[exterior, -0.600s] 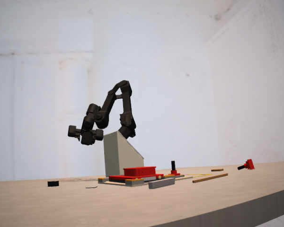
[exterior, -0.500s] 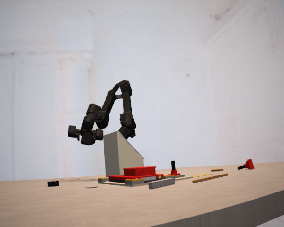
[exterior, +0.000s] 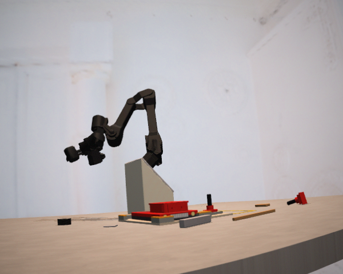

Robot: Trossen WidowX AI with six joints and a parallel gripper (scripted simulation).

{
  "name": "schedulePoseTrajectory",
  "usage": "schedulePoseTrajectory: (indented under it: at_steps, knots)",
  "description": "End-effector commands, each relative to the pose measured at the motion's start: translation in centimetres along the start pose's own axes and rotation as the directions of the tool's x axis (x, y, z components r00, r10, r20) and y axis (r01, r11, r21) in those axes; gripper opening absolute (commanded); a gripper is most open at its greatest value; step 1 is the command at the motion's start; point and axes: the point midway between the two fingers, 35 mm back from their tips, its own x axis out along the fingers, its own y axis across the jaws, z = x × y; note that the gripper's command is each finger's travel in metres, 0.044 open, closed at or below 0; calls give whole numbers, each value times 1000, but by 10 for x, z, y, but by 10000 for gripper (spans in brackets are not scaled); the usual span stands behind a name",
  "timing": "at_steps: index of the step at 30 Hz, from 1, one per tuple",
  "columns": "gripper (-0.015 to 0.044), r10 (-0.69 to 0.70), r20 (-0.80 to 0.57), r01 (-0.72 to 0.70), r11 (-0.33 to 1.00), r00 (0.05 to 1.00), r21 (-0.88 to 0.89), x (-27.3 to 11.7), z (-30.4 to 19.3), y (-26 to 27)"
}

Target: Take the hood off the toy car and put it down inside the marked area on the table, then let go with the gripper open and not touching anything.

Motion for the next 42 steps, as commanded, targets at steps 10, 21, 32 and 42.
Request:
schedulePoseTrajectory:
  at_steps: [10,21,32,42]
  knots:
    - [440,-339,-242,156,816,909,-556,-50,-72,-95]
    - [440,-611,-289,-15,413,737,-911,-122,-101,-175]
    - [440,-833,-192,-404,-41,519,-914,-214,-95,-245]
    - [440,-937,14,-770,-294,348,-567,-298,-61,-291]
